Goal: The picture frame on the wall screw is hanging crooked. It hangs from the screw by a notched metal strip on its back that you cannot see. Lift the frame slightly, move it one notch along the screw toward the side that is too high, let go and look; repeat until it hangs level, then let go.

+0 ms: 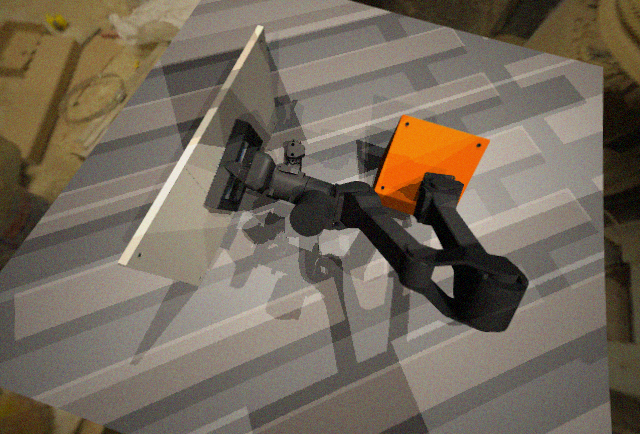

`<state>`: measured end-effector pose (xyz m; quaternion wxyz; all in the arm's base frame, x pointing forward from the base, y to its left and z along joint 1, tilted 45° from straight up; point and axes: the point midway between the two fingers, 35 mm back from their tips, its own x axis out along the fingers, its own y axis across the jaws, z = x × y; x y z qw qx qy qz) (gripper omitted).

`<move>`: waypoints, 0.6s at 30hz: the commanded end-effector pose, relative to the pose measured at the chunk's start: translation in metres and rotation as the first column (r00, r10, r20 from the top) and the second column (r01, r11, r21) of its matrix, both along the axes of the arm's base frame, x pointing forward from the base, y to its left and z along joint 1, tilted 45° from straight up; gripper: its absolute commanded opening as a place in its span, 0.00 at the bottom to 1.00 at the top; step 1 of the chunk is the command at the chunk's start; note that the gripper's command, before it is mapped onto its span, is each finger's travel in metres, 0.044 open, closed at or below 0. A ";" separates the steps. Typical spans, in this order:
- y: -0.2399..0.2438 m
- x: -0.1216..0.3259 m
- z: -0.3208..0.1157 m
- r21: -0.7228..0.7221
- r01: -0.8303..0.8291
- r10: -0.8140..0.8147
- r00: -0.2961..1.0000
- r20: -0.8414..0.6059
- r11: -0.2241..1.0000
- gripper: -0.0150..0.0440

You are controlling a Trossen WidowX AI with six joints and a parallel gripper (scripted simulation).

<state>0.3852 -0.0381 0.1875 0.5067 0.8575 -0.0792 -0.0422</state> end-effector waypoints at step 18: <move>-0.001 0.000 0.001 0.003 0.000 0.000 1.000 0.003 1.000 0.25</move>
